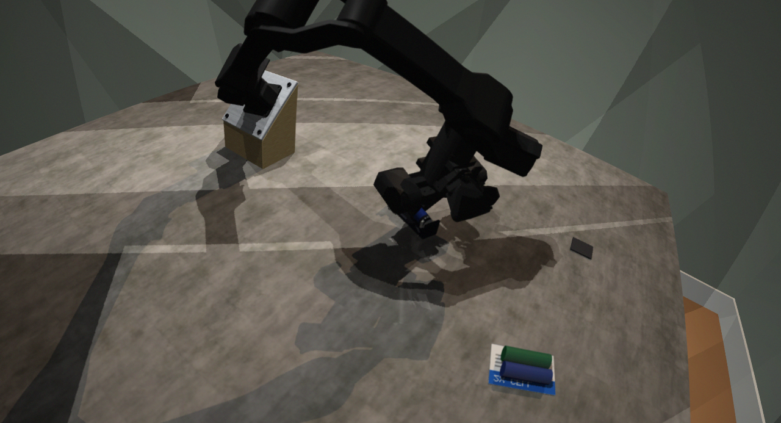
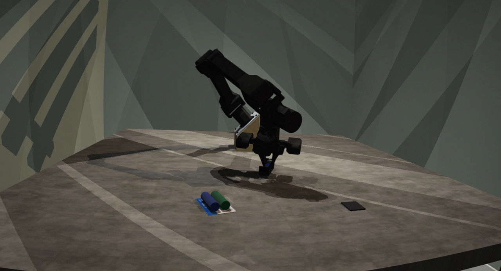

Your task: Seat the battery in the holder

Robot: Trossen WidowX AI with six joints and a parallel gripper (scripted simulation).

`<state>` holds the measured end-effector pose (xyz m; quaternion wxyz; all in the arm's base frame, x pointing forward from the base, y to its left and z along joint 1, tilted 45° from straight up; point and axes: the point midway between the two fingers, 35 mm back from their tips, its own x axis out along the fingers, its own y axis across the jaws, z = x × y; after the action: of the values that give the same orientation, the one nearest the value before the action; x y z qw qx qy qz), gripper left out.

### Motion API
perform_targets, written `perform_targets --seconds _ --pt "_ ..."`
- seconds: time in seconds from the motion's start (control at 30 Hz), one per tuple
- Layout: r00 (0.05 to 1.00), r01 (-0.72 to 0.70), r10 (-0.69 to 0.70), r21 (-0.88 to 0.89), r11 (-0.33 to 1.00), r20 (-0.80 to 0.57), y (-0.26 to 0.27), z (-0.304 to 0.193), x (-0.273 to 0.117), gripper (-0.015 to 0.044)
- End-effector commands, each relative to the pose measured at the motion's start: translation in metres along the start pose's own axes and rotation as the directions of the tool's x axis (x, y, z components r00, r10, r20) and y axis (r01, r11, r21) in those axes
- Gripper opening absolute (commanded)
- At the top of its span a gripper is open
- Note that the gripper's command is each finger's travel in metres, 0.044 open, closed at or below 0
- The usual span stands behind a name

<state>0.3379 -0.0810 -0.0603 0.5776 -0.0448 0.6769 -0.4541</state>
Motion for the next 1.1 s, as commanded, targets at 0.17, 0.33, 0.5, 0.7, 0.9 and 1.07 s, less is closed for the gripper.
perform_targets --seconds 0.17,0.33,0.5,0.7,0.9,1.07 --pt "0.998 -0.005 0.004 0.009 1.000 0.059 0.0001 0.0029 0.0010 0.0059" --pt "0.997 -0.005 0.004 0.011 1.000 0.080 -0.0006 0.0019 0.0016 0.0059" --pt "0.995 -0.007 0.005 0.014 1.000 0.102 -0.0012 0.0010 0.0022 0.0059" --pt "0.992 -0.009 0.007 0.017 1.000 0.127 -0.0019 -0.0002 0.0029 0.0059" --pt "0.988 -0.011 0.008 0.019 1.000 0.154 -0.0025 -0.0013 0.0035 0.0059" --pt "0.984 -0.013 0.010 0.020 1.000 0.176 -0.0029 -0.0023 0.0039 0.0059"
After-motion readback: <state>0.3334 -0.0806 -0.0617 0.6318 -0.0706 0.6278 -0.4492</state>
